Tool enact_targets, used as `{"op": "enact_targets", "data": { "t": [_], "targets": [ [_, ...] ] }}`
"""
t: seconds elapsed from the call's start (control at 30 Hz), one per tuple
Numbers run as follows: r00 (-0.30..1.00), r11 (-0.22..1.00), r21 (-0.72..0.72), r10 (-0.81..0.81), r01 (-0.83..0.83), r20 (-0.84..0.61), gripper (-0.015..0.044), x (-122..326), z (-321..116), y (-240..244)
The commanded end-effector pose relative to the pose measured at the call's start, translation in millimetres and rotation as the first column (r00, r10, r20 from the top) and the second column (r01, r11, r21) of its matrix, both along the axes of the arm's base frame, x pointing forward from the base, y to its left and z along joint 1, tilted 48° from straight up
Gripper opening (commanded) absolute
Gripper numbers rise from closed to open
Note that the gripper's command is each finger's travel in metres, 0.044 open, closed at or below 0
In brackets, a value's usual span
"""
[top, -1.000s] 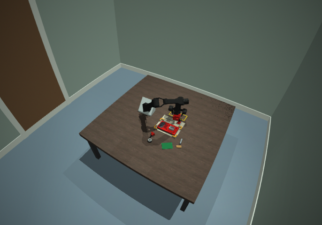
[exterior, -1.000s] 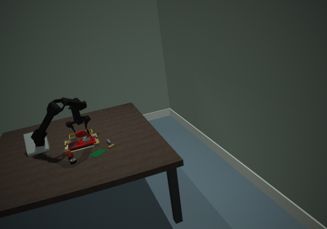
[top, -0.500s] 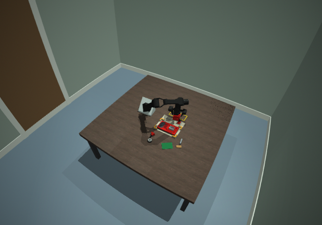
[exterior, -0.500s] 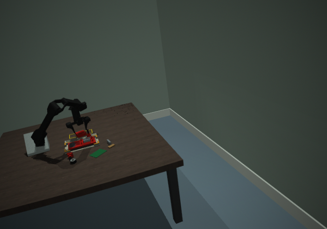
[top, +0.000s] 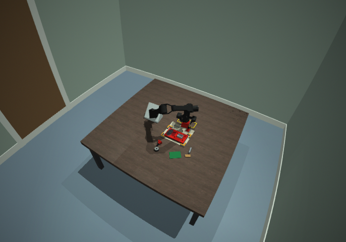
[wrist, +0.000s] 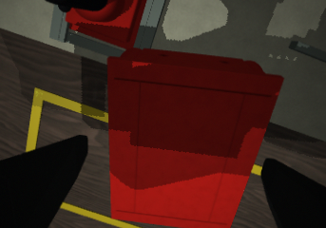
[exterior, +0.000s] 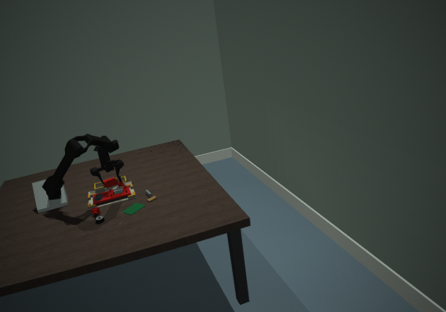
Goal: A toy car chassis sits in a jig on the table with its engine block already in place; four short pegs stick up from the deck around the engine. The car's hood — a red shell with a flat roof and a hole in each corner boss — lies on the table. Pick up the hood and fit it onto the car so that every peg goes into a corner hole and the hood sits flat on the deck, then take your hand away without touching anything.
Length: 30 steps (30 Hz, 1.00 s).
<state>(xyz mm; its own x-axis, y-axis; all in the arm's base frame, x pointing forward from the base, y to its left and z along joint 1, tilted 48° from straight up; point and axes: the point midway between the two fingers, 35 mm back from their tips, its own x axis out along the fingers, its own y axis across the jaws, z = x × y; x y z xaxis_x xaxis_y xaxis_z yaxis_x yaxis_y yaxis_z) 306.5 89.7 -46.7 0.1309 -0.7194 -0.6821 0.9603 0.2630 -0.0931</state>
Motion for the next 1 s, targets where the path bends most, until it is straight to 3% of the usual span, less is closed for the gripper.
{"op": "enact_targets", "data": {
  "t": [0.0, 0.73, 0.8, 0.97],
  "targets": [
    [1.0, 1.0, -0.008, 0.002, -0.002, -0.009, 0.044, -1.5, -2.3, -4.2],
    [1.0, 1.0, -0.009, 0.002, -0.002, -0.009, 0.044, -0.5, -8.6, -11.3],
    [1.0, 1.0, -0.001, -0.001, 0.001, 0.0, 0.0387, 1.1, -7.3, -8.3],
    [1.0, 1.0, -0.001, -0.001, 0.001, 0.0, 0.0354, 1.1, -7.3, -8.3]
  ]
}}
